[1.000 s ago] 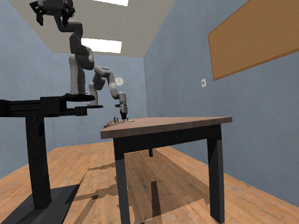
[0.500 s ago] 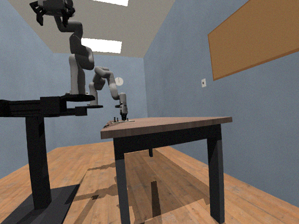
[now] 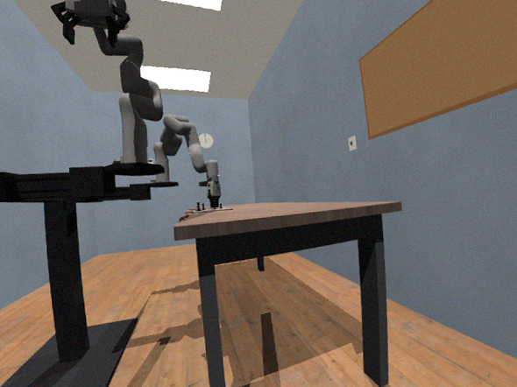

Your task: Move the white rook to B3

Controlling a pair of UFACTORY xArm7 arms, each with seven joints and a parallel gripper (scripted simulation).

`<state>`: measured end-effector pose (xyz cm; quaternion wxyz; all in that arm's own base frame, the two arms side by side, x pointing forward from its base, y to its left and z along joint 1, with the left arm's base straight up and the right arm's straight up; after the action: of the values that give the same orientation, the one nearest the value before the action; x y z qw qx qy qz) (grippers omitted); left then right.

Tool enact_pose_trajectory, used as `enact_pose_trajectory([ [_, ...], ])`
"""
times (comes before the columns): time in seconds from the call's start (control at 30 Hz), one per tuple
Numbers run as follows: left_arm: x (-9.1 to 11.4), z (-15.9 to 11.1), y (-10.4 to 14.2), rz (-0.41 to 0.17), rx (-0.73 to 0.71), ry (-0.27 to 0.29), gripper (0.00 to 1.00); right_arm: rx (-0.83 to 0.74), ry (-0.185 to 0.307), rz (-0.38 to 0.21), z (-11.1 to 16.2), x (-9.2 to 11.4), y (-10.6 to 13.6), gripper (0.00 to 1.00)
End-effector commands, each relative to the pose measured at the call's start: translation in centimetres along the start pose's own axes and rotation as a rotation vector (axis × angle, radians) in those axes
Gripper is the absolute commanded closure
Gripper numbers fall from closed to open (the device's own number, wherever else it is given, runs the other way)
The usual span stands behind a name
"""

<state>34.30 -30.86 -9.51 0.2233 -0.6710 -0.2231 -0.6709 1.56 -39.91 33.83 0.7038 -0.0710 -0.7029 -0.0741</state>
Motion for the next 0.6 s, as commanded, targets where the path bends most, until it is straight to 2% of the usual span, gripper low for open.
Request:
enact_pose_trajectory([
  [0.0,0.15,0.03,0.16,-0.004,0.0,0.001,0.61,0.0,-0.002,0.004,-0.02,0.17,-0.07,0.0],
  [0.4,0.15,0.03,0.16,-0.004,0.0,0.001,0.61,0.0,-0.002,0.004,-0.02,0.17,-0.07,0.0],
  [0.43,0.15,0.03,0.16,-0.004,0.0,0.001,1.0,0.0,-0.002,0.004,-0.02,0.17,-0.07,0.0],
  [0.57,0.15,0.03,0.16,-0.004,0.0,0.001,1.0,0.0,-0.002,0.004,-0.02,0.17,-0.07,0.0],
])
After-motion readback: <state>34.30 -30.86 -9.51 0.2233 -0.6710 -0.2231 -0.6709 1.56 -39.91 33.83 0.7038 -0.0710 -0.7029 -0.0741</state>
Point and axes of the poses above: on each arm, the point where the finger pads meet when closed, its own x axis back along the fingers, its own z axis across the jaws, y = z × x, the point moved 9 cm from there along x, back along the fingers, and after that the axes turned 14 degrees about -x, right-handed, at the moved point
